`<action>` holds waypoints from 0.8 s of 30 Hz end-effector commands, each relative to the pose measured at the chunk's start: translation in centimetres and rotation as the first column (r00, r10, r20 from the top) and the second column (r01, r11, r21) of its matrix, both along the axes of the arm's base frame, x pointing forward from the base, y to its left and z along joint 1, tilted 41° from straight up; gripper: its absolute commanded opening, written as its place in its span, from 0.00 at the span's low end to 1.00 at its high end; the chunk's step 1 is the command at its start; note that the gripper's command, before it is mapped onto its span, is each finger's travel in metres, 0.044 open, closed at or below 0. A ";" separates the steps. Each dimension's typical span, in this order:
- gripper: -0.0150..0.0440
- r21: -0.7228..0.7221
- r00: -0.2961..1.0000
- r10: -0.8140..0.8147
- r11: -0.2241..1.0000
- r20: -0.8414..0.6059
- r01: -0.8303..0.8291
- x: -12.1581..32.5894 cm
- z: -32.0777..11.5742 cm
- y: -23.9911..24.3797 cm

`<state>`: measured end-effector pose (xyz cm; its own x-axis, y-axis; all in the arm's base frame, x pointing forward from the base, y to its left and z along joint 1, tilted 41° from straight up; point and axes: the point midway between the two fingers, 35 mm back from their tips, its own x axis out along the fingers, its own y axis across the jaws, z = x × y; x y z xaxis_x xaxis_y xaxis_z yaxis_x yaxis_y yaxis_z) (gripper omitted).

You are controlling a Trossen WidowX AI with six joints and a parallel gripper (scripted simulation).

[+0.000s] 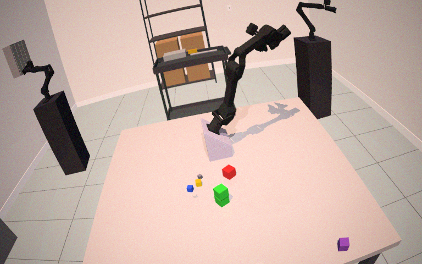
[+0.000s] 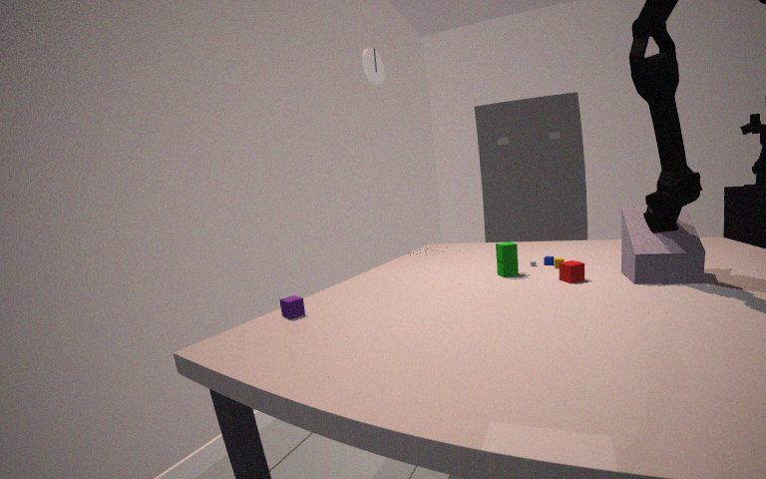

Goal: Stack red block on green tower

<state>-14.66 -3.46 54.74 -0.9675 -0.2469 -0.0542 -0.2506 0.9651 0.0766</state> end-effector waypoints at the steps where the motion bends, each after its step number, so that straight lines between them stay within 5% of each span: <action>1: 0.98 0.002 1.000 -0.007 1.000 0.001 0.007 0.0 0.0 0.1; 24: 1.00 0.321 0.835 -0.549 0.798 0.037 0.511 1.1 -4.0 16.2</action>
